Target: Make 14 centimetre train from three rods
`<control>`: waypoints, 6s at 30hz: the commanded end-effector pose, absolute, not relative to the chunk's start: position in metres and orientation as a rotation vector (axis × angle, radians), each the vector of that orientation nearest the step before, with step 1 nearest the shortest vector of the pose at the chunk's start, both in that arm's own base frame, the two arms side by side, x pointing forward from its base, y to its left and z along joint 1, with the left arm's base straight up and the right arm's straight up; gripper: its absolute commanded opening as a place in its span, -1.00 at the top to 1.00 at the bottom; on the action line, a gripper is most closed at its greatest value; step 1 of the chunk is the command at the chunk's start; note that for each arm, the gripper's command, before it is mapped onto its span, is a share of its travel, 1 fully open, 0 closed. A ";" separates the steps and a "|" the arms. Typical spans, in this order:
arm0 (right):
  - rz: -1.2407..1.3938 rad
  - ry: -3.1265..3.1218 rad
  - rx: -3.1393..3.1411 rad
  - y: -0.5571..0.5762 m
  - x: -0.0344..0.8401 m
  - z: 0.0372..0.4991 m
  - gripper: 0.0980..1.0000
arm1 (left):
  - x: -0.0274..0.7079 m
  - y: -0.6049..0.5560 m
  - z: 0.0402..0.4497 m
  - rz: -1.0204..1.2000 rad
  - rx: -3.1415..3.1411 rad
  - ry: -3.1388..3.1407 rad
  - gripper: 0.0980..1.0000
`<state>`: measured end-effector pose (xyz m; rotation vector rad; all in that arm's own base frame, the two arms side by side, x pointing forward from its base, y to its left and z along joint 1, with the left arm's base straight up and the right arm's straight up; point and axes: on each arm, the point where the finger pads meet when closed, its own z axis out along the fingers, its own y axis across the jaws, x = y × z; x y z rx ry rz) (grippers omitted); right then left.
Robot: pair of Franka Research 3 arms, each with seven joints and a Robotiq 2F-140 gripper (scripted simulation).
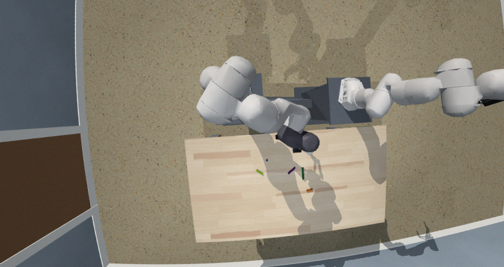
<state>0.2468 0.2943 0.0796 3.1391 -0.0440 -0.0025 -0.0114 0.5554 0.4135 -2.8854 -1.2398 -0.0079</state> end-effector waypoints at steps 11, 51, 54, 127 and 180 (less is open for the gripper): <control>0.001 -0.030 3.141 0.295 0.247 0.080 -1.00 | -0.013 0.554 0.413 0.000 -2.888 -1.236 -1.00; 0.000 -1.215 2.898 0.412 0.329 0.080 -1.00 | -0.013 0.554 0.413 0.000 -2.888 -1.236 -1.00; 0.000 -1.229 2.892 0.413 0.330 0.080 -1.00 | -0.013 0.554 0.413 0.000 -2.888 -1.236 -1.00; 0.000 -1.229 2.892 0.413 0.330 0.080 -1.00 | -0.013 0.554 0.413 0.000 -2.888 -1.236 -1.00; 0.001 -2.242 2.200 0.171 0.405 0.080 -1.00 | -0.013 0.554 0.413 0.000 -2.888 -1.236 -1.00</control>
